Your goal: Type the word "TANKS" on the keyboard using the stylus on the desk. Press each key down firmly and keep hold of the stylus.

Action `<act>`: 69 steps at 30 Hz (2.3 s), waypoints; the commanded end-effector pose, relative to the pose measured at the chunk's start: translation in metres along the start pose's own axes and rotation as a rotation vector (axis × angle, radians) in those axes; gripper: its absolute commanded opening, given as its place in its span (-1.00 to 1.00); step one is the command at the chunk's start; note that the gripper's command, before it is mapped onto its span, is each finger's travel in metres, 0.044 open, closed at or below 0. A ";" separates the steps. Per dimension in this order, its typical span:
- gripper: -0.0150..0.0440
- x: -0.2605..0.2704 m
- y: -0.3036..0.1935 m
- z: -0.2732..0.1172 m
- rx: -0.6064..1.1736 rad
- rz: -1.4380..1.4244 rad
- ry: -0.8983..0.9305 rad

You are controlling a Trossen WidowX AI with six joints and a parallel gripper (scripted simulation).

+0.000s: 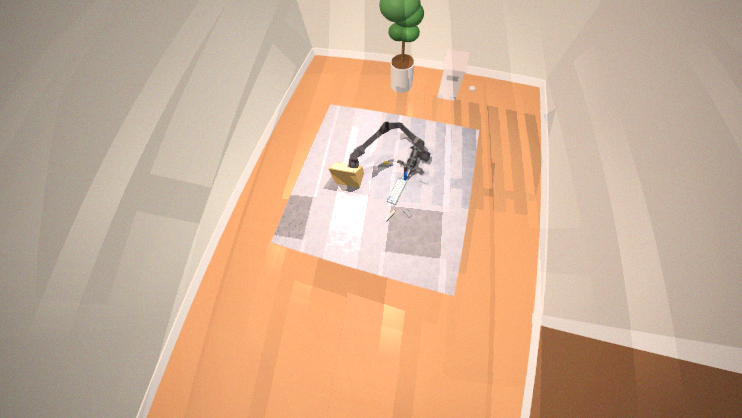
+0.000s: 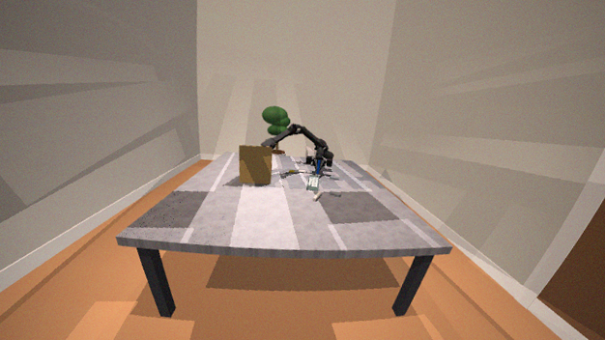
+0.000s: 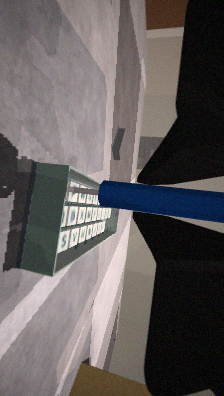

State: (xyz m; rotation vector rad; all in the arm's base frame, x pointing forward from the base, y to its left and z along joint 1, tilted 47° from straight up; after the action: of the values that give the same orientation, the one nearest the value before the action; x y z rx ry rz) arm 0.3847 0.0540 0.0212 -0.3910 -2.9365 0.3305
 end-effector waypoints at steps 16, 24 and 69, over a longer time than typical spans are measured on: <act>-0.22 0.000 0.005 0.003 -0.005 0.005 0.001; -0.22 0.000 0.001 0.001 -0.005 0.005 0.001; -0.49 0.001 -0.096 0.098 0.002 0.007 0.001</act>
State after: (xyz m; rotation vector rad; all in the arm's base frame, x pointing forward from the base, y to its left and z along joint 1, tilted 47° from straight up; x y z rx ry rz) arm 0.3524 -0.0438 -0.0395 -0.4068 -2.9404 0.3221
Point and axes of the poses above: the point midway between the two fingers, 35 mm back from their tips, its own z axis out along the fingers, its own x axis across the jaws, y = z × x, the point moved 1 cm from there along -z, back along the fingers, and after that the axes turned 4 degrees about z, right-handed, at the moved point
